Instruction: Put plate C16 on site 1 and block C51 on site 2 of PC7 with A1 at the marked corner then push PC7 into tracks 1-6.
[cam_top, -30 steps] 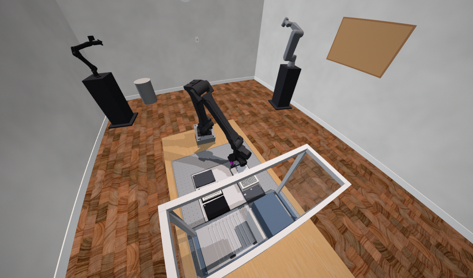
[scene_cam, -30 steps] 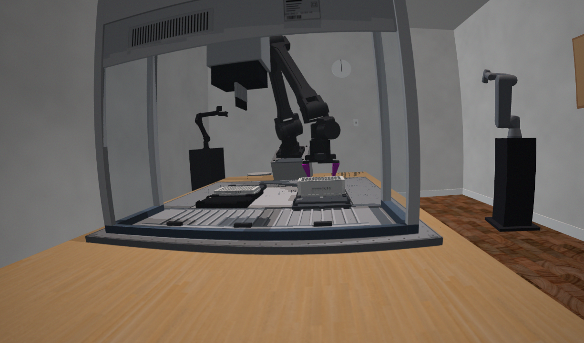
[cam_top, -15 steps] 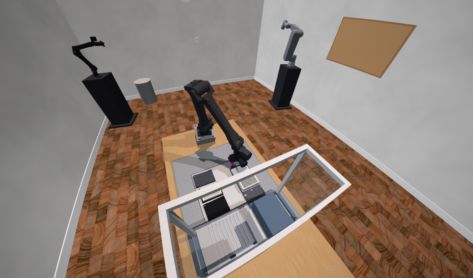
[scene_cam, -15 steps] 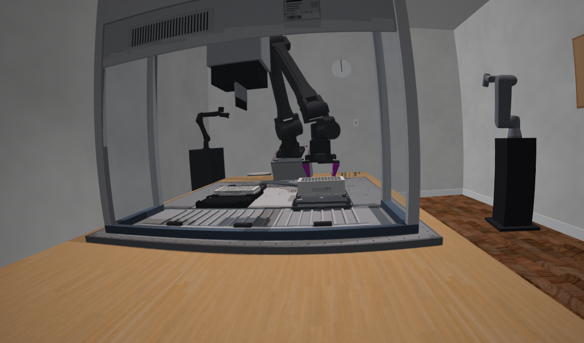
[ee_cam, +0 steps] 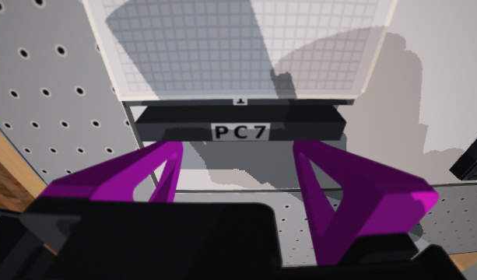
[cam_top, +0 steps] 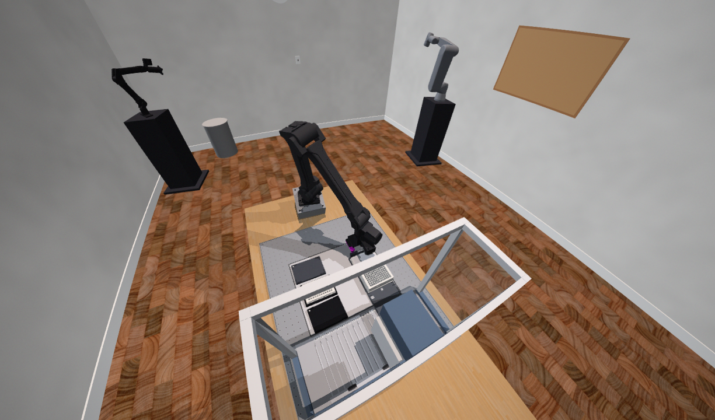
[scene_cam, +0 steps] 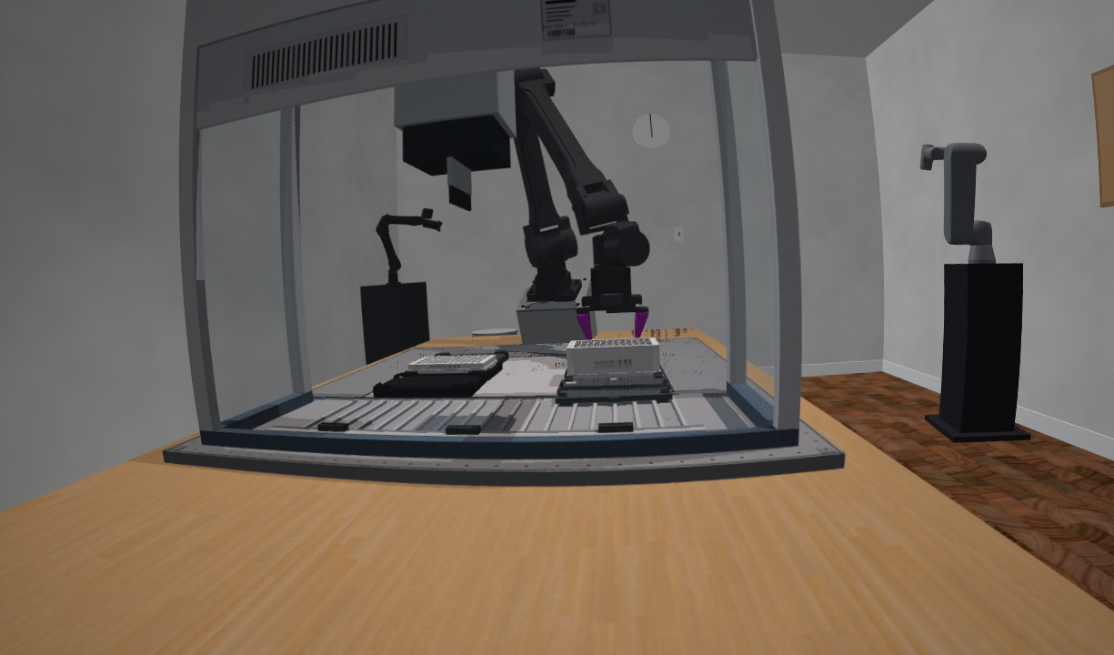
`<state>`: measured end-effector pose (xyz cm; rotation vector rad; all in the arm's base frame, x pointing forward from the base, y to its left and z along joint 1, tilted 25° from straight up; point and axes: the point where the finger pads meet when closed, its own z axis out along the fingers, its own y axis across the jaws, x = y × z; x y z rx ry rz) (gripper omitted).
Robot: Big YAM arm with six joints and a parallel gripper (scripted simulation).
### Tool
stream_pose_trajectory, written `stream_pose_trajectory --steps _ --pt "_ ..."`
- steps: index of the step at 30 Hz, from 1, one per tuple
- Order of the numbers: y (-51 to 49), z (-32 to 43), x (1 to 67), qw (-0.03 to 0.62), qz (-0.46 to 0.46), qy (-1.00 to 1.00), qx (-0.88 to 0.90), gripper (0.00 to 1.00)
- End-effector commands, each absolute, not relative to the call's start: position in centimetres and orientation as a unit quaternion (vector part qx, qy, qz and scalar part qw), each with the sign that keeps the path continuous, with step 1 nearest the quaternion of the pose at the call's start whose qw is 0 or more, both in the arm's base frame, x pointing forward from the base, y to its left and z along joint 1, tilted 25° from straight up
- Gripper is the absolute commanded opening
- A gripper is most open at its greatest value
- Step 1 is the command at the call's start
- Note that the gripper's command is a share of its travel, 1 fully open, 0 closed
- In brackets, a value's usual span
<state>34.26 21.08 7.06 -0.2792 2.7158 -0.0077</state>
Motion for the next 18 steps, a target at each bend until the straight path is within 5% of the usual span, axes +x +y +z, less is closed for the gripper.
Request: stream_pose_trajectory --steps 1,18 --pt "22.0 9.8 37.8 0.236 0.008 0.968 -0.087 0.8" --pt "22.3 10.5 39.1 0.237 0.009 0.967 -0.088 0.8"
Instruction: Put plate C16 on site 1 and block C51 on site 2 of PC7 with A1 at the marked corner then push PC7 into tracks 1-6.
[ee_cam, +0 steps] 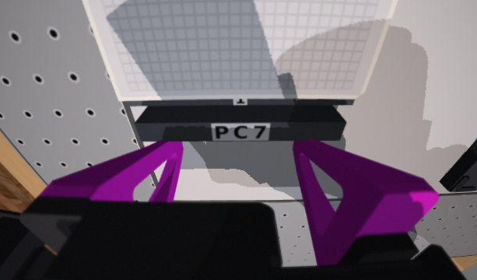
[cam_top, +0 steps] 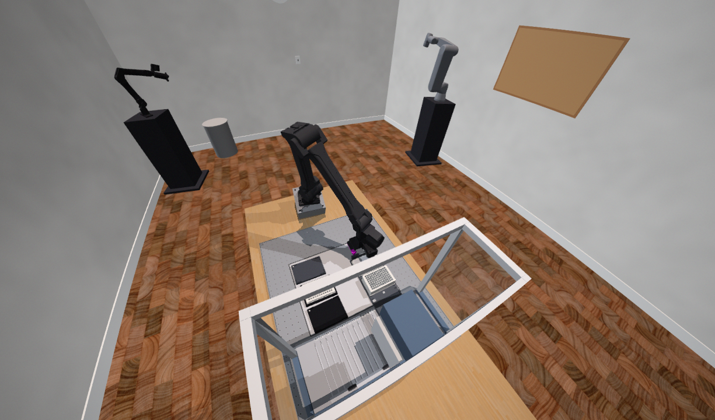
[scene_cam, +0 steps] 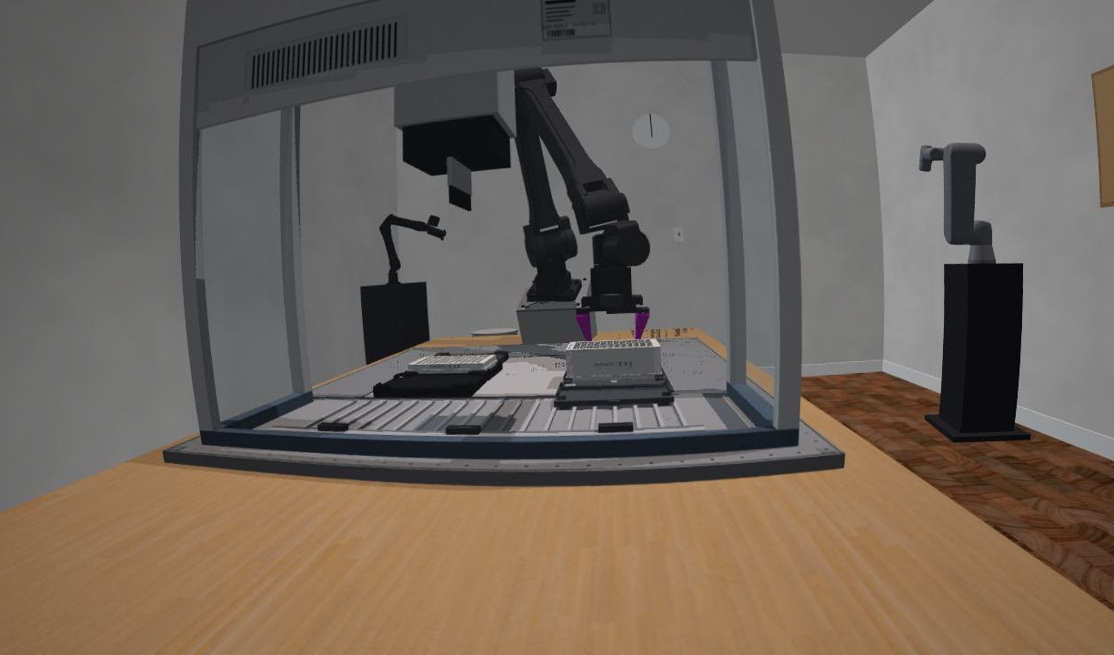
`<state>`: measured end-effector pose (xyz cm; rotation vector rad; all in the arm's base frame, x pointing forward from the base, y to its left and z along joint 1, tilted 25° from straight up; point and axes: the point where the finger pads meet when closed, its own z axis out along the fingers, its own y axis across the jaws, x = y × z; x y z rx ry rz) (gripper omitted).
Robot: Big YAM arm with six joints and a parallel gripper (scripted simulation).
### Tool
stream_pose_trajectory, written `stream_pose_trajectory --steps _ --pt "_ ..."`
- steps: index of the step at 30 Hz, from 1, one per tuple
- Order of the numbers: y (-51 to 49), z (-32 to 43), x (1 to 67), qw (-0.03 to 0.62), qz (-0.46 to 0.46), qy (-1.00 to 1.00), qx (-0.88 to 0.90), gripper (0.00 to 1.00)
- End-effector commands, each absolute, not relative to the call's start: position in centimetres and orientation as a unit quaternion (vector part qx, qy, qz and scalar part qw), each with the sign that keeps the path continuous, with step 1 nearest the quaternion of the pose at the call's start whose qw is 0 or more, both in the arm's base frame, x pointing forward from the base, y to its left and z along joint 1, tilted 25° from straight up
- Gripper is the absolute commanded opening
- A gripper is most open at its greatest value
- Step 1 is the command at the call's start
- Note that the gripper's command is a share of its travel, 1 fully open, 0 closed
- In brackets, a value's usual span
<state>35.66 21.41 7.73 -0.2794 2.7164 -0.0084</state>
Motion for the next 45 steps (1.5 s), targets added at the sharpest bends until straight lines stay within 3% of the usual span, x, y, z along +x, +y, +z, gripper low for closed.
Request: stream_pose_trajectory --steps 1,45 --pt "22.3 10.5 39.2 0.237 0.008 0.968 -0.088 0.8" --pt "22.9 12.2 42.5 0.236 0.007 0.968 -0.09 0.8"
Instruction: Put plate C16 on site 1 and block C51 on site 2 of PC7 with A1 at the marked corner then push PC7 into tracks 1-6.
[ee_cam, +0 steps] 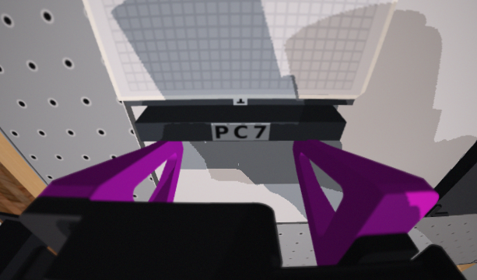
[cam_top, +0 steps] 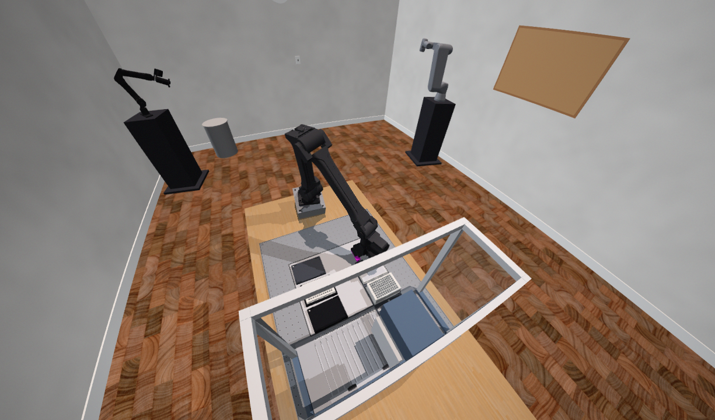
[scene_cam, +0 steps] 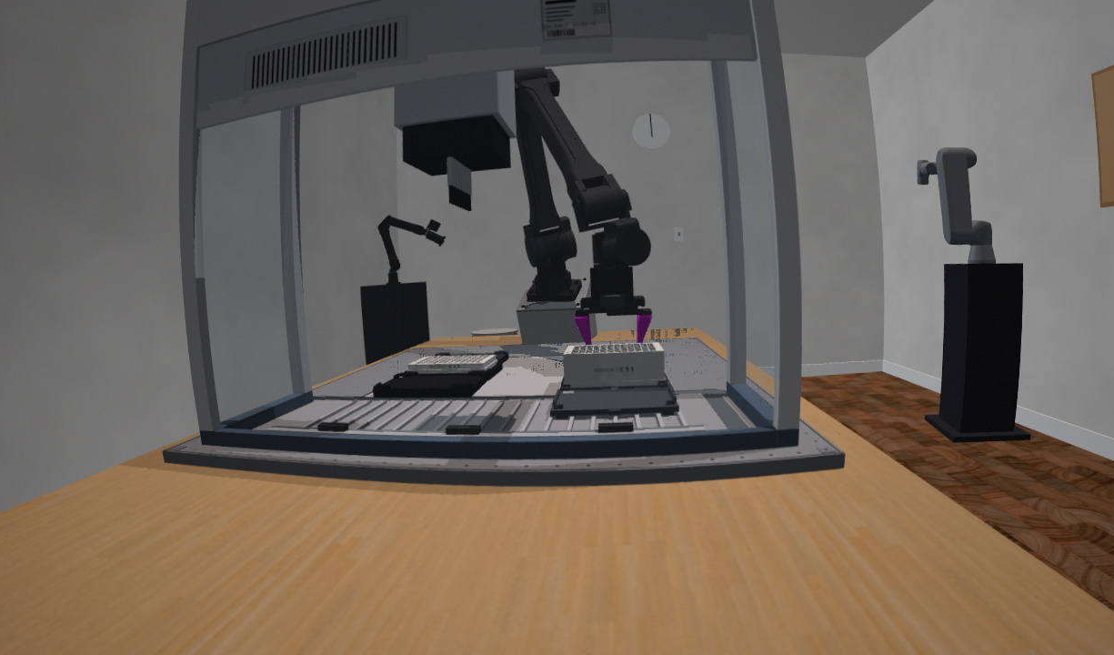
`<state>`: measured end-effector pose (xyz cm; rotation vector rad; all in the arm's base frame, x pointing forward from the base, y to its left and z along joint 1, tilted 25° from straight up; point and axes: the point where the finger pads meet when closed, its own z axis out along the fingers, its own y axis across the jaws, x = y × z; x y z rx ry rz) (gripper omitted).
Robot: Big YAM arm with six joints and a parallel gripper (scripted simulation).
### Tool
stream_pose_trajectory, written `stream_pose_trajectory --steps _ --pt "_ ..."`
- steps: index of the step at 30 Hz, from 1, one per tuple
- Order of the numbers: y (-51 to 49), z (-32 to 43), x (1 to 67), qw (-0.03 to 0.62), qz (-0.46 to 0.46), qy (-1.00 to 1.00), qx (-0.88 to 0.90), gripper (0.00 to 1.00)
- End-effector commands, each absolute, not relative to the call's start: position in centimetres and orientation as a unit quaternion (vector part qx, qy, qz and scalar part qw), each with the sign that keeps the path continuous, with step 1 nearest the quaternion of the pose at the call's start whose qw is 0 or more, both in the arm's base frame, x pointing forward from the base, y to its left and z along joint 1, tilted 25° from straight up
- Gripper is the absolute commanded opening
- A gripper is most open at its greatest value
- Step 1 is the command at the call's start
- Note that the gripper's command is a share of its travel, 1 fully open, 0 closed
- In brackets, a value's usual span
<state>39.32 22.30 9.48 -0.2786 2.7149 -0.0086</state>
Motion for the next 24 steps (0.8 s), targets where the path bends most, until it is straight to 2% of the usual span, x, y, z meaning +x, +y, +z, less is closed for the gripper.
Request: stream_pose_trajectory --steps 1,24 --pt "23.0 12.3 42.7 0.238 0.008 0.967 -0.09 0.8" --pt "23.4 13.3 44.5 0.238 0.008 0.967 -0.091 0.8"
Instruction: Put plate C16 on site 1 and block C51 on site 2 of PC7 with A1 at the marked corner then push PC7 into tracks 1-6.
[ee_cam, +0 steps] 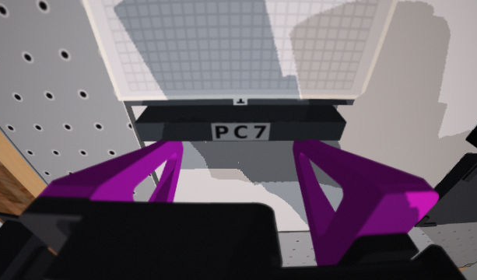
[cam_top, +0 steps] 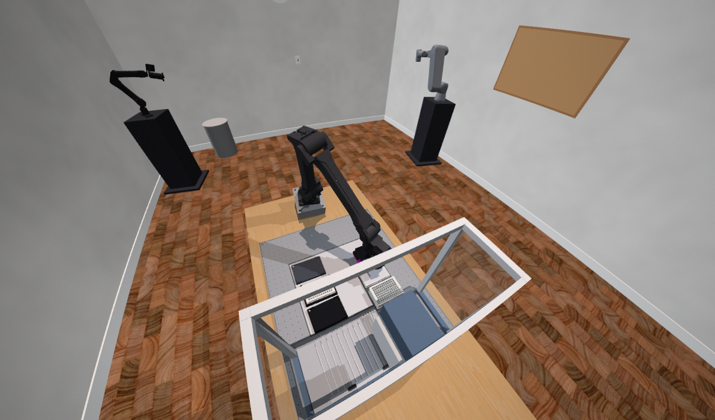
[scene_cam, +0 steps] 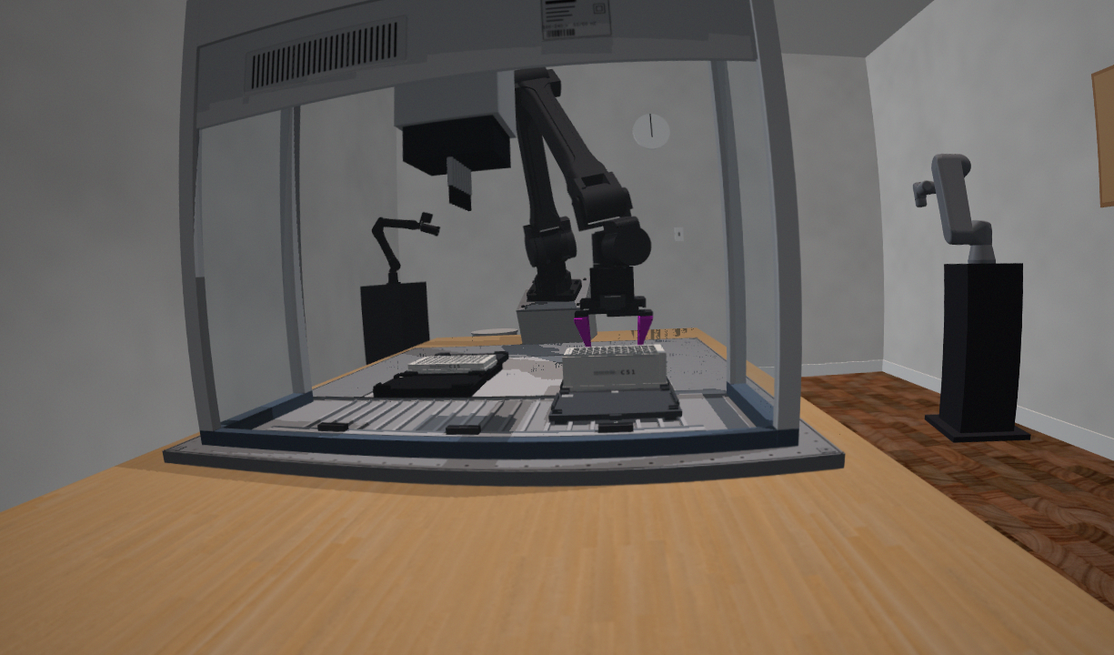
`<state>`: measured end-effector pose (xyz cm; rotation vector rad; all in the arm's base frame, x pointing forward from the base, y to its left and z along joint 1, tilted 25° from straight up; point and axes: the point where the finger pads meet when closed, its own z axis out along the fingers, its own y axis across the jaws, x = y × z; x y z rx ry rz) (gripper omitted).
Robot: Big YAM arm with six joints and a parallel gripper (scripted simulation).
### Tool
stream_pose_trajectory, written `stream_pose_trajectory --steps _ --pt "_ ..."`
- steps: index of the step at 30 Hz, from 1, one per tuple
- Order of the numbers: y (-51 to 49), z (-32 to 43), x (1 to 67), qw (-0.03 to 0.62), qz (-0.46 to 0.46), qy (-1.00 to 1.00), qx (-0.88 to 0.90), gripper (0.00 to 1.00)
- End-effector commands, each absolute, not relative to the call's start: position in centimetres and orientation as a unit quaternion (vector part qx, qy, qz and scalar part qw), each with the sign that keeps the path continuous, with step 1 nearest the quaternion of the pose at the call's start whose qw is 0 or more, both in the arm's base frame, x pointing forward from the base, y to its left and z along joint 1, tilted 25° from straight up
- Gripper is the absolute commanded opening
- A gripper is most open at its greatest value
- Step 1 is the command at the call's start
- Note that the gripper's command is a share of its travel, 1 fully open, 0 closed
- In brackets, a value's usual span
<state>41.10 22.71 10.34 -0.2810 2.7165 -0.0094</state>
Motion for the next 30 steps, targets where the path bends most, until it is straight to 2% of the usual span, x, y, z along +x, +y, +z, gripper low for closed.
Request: stream_pose_trajectory --steps 1,30 --pt "23.4 13.3 44.6 0.238 0.008 0.967 -0.091 0.8" --pt "23.8 14.5 46.8 0.238 0.007 0.967 -0.091 0.8"
